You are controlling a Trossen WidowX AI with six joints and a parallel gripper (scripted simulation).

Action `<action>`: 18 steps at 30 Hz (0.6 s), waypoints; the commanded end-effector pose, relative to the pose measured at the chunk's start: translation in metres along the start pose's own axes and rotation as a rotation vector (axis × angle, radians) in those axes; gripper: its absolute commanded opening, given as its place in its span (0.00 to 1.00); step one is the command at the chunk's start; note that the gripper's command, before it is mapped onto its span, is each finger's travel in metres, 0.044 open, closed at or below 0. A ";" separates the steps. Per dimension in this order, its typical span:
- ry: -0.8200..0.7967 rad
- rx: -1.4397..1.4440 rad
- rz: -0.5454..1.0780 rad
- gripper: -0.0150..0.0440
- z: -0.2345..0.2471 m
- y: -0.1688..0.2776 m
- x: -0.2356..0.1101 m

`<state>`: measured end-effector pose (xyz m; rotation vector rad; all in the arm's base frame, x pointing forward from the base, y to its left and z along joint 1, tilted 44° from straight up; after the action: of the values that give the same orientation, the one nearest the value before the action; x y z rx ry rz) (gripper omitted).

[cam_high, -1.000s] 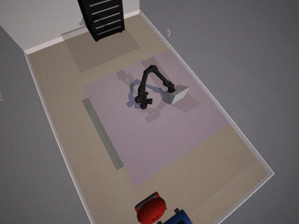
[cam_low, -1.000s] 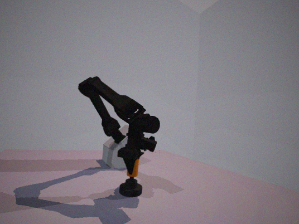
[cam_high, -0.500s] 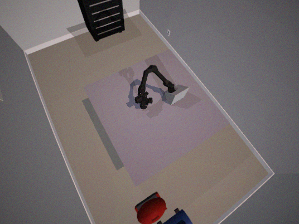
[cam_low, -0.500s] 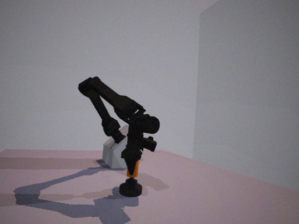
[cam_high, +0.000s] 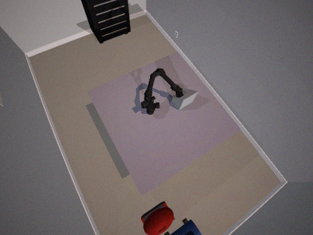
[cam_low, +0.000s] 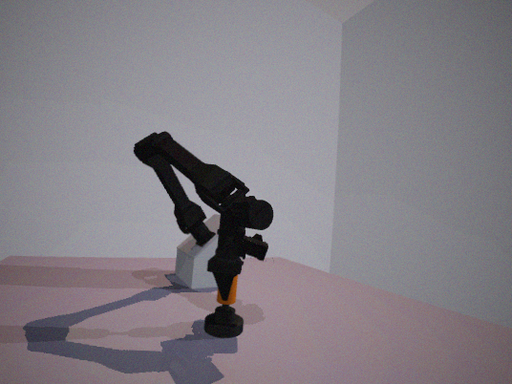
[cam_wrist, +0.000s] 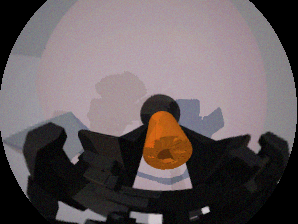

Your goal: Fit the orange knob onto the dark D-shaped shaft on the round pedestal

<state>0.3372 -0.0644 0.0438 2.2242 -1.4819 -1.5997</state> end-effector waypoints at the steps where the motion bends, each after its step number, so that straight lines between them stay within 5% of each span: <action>1: 0.003 0.000 0.001 0.25 -0.001 0.000 -0.003; 18: 0.003 -0.210 0.001 0.25 0.000 0.000 -0.001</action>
<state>0.3380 -0.0639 0.0453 2.1146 -1.2574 -1.6661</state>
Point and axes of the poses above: the point midway between the two fingers, 35 mm back from their tips, its own x axis out along the fingers, its own z axis across the jaws, y = z × x, the point moved 3 cm from there along -x, back along the fingers, and after that the axes turned 8 degrees about x, right-handed, at the moved point
